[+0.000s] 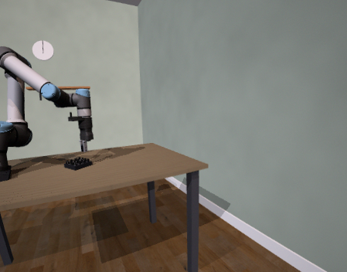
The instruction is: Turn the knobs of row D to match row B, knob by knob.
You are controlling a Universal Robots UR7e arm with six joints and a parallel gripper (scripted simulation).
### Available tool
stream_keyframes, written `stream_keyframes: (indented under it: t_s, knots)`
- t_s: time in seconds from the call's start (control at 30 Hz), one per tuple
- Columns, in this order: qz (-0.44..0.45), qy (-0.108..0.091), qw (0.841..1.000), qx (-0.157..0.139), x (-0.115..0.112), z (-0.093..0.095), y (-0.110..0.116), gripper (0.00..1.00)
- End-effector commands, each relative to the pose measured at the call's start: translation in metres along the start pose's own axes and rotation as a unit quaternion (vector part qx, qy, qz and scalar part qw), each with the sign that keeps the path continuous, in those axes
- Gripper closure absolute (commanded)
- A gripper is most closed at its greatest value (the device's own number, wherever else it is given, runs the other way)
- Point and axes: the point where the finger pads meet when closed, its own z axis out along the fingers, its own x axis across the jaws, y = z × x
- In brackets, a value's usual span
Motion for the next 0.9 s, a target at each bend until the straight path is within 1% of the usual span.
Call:
stream_keyframes:
  t_s: [0.0, 0.6, 0.87]
  knots:
    - [0.000, 0.000, 1.000, 0.000, 0.000, 0.006, 0.000, 0.54]
    - [0.000, 0.000, 1.000, 0.000, -0.001, 0.026, 0.000, 0.54]
    - [0.000, 0.000, 1.000, 0.000, -0.001, 0.031, 0.000, 0.54]
